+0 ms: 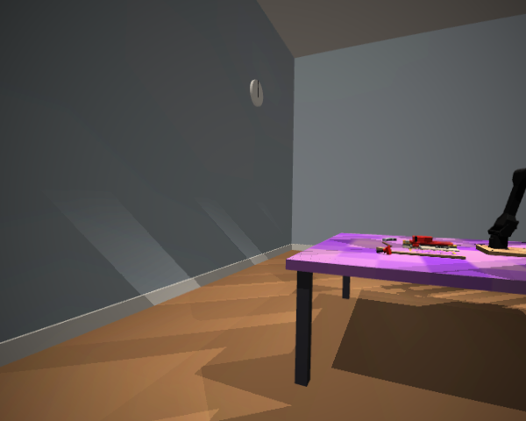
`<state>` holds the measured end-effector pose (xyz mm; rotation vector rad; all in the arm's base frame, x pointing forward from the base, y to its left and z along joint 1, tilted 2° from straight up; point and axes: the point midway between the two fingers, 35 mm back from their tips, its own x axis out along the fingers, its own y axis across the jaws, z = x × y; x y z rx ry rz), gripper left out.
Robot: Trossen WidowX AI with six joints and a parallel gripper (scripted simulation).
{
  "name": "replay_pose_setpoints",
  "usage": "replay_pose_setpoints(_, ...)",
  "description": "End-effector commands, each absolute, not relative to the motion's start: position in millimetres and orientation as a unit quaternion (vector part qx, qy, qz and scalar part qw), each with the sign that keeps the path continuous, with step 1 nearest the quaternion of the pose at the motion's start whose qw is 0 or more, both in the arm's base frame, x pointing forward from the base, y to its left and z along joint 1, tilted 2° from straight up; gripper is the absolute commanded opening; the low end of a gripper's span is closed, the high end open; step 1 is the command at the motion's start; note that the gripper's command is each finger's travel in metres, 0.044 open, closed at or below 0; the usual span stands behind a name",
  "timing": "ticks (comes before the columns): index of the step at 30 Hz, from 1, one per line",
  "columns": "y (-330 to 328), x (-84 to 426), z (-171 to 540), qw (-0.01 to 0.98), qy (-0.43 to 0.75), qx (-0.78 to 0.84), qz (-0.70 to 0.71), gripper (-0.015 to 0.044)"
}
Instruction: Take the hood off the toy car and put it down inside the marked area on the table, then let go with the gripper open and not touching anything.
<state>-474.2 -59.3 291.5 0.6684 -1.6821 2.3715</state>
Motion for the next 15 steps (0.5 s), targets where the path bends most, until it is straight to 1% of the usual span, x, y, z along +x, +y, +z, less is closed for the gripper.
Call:
replay_pose_setpoints(1,-61.7,-474.4,290.9,0.076,-0.561,0.223,0.793,0.044)
replay_pose_setpoints(3,-80.9,-475.9,286.8,0.05,-0.553,0.223,0.801,0.044)
replay_pose_setpoints(8,-154.7,-472.3,270.3,-0.05,-0.524,0.217,0.822,0.044)
replay_pose_setpoints(15,-236.4,-446.1,244.6,-0.172,-0.502,0.182,0.828,0.044)
